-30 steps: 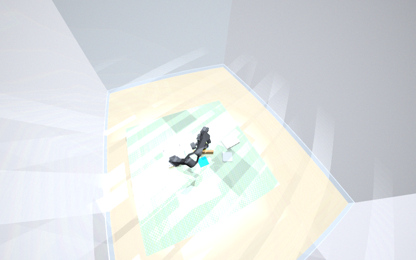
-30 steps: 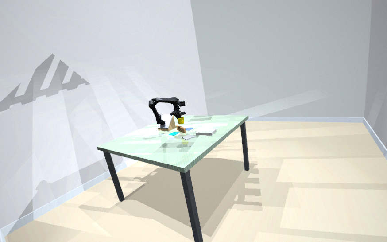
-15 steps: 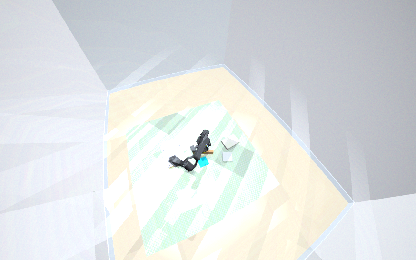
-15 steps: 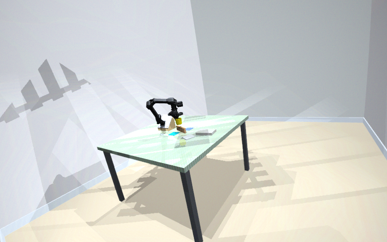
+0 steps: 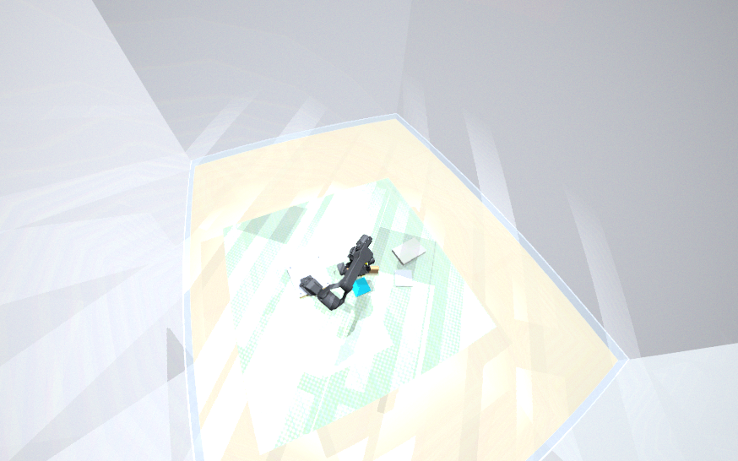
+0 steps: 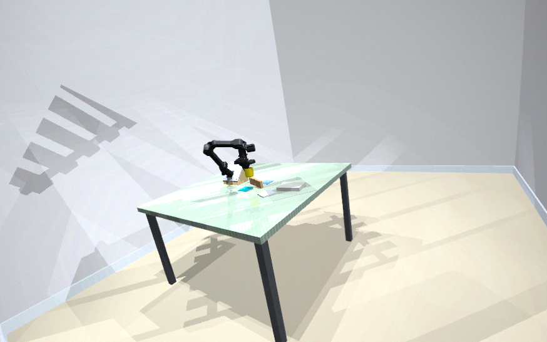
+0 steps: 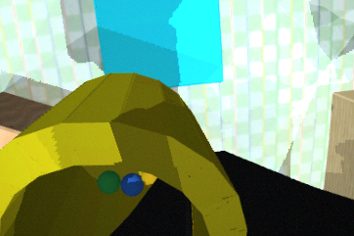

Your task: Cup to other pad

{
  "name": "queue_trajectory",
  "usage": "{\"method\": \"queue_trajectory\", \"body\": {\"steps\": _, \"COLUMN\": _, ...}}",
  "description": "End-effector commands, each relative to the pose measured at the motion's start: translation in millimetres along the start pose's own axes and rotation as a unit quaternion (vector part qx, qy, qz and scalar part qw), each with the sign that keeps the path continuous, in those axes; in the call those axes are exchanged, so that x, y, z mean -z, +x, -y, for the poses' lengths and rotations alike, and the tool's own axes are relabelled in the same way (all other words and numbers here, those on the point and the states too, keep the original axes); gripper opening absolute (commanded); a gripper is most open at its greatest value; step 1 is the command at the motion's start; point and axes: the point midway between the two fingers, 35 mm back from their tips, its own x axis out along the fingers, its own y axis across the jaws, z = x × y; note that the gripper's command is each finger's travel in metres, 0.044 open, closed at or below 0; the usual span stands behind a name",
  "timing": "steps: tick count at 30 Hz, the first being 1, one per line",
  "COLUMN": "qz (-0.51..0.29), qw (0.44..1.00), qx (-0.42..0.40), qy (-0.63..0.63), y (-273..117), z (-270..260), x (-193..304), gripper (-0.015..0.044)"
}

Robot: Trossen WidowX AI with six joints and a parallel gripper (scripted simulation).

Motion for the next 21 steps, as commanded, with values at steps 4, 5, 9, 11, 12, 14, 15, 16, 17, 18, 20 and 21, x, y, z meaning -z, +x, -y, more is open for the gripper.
{"method": "queue_trajectory", "body": {"steps": 4, "qz": 0.003, "qw": 1.0, "qx": 0.001, "qy": -0.003, "y": 1, "z": 6, "x": -12, "gripper": 0.0}}
{"method": "queue_trajectory", "body": {"steps": 5, "qz": 0.003, "qw": 1.0, "qx": 0.001, "qy": -0.003, "y": 1, "z": 7, "x": -14, "gripper": 0.0}}
{"method": "queue_trajectory", "body": {"steps": 9, "qz": 0.003, "qw": 1.0, "qx": 0.001, "qy": -0.003, "y": 1, "z": 10, "x": -21, "gripper": 0.0}}
{"method": "queue_trajectory", "body": {"steps": 11, "qz": 0.003, "qw": 1.0, "qx": 0.001, "qy": -0.003, "y": 1, "z": 12, "x": -24, "gripper": 0.0}}
{"method": "queue_trajectory", "body": {"steps": 12, "qz": 0.003, "qw": 1.0, "qx": 0.001, "qy": -0.003, "y": 1, "z": 13, "x": -26, "gripper": 0.0}}
{"method": "queue_trajectory", "body": {"steps": 14, "qz": 0.003, "qw": 1.0, "qx": 0.001, "qy": -0.003, "y": 1, "z": 14, "x": -30, "gripper": 0.0}}
{"method": "queue_trajectory", "body": {"steps": 15, "qz": 0.003, "qw": 1.0, "qx": 0.001, "qy": -0.003, "y": 1, "z": 15, "x": -32, "gripper": 0.0}}
{"method": "queue_trajectory", "body": {"steps": 16, "qz": 0.003, "qw": 1.0, "qx": 0.001, "qy": -0.003, "y": 1, "z": 16, "x": -33, "gripper": 0.0}}
{"method": "queue_trajectory", "body": {"steps": 17, "qz": 0.003, "qw": 1.0, "qx": 0.001, "qy": -0.003, "y": 1, "z": 17, "x": -35, "gripper": 0.0}}
{"method": "queue_trajectory", "body": {"steps": 18, "qz": 0.003, "qw": 1.0, "qx": 0.001, "qy": -0.003, "y": 1, "z": 18, "x": -37, "gripper": 0.0}}
{"method": "queue_trajectory", "body": {"steps": 20, "qz": 0.003, "qw": 1.0, "qx": 0.001, "qy": -0.003, "y": 1, "z": 20, "x": -40, "gripper": 0.0}}
{"method": "queue_trajectory", "body": {"steps": 21, "qz": 0.003, "qw": 1.0, "qx": 0.001, "qy": -0.003, "y": 1, "z": 21, "x": -42, "gripper": 0.0}}
